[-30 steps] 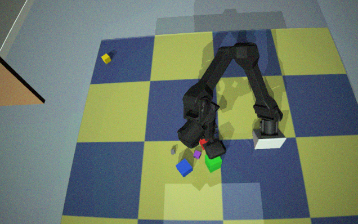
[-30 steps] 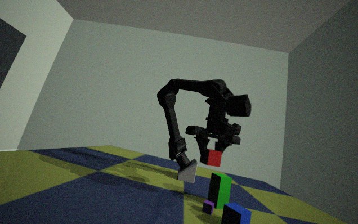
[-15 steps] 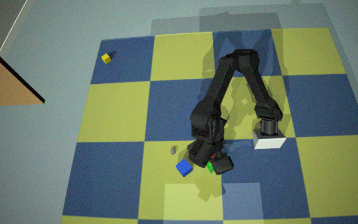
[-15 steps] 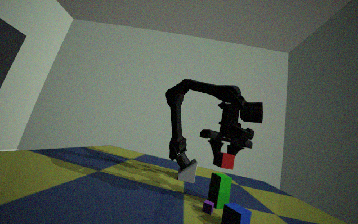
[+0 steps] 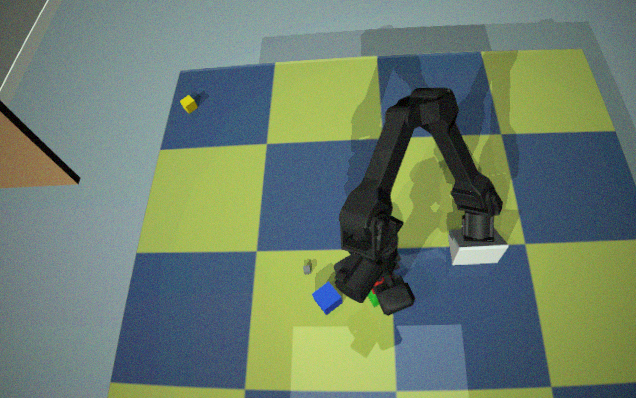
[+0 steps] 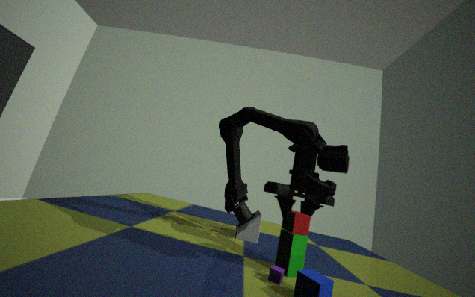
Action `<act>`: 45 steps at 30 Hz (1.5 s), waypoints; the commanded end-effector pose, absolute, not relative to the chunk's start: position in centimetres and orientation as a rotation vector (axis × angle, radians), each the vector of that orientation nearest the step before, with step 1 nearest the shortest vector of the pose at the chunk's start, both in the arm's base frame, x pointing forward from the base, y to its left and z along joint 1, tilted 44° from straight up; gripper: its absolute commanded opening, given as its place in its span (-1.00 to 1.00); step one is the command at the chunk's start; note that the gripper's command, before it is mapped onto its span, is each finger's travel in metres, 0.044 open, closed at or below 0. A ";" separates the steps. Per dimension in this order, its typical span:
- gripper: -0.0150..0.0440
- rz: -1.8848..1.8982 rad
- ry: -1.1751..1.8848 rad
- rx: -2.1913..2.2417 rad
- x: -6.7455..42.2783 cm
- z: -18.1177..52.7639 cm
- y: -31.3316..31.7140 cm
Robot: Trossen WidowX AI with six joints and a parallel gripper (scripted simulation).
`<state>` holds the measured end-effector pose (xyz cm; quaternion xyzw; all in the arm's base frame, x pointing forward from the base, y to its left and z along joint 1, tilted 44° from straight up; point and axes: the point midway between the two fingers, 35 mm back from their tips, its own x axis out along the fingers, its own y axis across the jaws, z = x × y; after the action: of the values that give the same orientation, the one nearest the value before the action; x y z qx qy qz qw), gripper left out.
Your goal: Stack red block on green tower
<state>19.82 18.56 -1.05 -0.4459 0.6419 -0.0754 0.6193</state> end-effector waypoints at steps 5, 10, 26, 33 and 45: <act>-0.49 -0.170 1.473 -1.030 19.9 -1.3 18.4; -0.49 -0.170 1.473 -1.030 19.9 -1.3 18.4; -0.49 -0.170 1.473 -1.030 19.9 -1.0 18.6; 0.13 -0.172 1.475 -1.026 19.9 -1.2 18.4; 1.00 -0.172 1.475 -1.026 19.9 -1.2 18.4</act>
<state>19.87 18.44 -1.24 -0.4458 0.6416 -0.0747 0.6197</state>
